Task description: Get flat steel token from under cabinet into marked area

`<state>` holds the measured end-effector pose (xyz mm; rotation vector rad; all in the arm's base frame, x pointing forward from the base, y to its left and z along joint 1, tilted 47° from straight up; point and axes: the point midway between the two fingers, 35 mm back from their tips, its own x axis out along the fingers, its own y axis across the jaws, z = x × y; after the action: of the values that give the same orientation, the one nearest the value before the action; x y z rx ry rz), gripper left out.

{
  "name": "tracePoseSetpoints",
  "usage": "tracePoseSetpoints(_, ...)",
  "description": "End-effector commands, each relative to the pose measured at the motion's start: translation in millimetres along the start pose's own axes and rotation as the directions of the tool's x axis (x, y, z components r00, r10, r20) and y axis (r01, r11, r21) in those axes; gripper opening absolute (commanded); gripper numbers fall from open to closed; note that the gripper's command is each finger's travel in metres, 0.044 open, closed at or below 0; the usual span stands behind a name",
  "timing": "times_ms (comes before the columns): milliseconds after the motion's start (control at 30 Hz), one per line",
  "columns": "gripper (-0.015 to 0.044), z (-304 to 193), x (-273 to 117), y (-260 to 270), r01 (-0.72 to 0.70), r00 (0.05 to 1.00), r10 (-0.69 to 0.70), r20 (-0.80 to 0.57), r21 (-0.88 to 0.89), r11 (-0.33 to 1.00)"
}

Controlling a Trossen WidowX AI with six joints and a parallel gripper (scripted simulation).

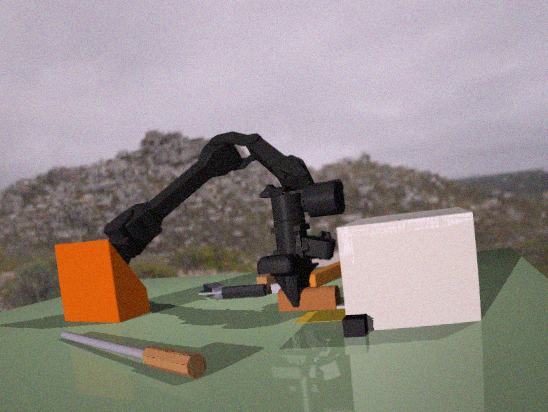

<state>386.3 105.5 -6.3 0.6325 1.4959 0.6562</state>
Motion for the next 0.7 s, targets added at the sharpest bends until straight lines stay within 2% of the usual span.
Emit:
tracePoseSetpoints(0,0.0000,-6,1,-1,0.002,1.000,-0.002,-0.005,0.002,1.000)
tracePoseSetpoints(667,0.0000,-25,1,0,0.002,1.000,-0.002,-0.006,0.002,1.000)
